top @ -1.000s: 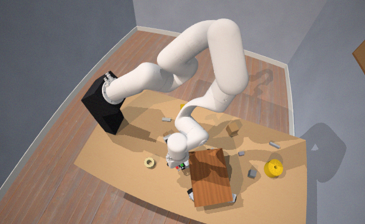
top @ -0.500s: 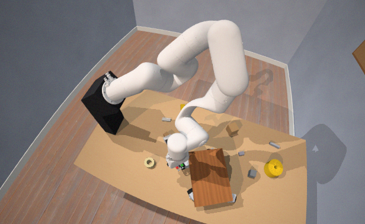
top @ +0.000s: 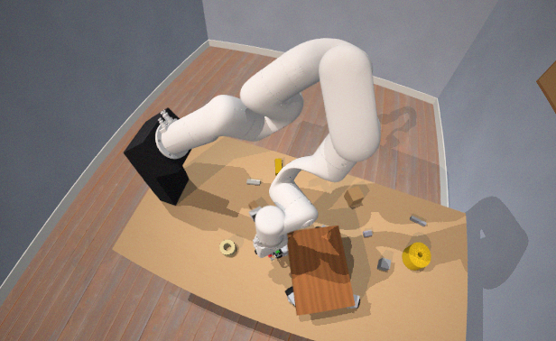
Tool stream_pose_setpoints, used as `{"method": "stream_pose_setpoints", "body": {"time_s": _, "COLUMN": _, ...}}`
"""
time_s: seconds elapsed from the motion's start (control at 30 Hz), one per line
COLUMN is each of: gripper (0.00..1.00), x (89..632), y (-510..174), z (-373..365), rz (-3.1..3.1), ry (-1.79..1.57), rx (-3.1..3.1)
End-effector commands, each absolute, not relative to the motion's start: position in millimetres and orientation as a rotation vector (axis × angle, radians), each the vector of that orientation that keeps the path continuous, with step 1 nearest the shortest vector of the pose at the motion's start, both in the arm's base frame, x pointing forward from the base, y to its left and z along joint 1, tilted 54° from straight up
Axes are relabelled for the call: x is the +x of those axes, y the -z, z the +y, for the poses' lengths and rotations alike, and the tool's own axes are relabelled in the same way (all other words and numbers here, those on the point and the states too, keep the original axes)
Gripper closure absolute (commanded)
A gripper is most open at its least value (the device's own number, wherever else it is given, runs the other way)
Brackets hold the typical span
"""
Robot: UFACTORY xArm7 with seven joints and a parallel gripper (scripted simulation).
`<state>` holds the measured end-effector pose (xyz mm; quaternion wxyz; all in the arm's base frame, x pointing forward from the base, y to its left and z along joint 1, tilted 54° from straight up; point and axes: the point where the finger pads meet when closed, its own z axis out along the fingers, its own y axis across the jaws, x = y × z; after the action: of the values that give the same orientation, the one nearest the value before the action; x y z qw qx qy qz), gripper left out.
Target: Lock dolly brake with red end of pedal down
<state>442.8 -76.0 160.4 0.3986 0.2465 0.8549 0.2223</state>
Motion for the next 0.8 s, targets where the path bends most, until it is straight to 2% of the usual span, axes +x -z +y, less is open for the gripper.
{"method": "stream_pose_setpoints", "body": {"time_s": 0.0, "gripper": 1.0, "x": 452, "y": -154, "z": -75, "rz": 2.161, "ry": -0.56, "rx": 0.625}}
{"method": "stream_pose_setpoints", "body": {"time_s": 0.77, "gripper": 1.0, "x": 480, "y": -133, "z": -69, "rz": 2.161, "ry": -0.56, "rx": 0.625}}
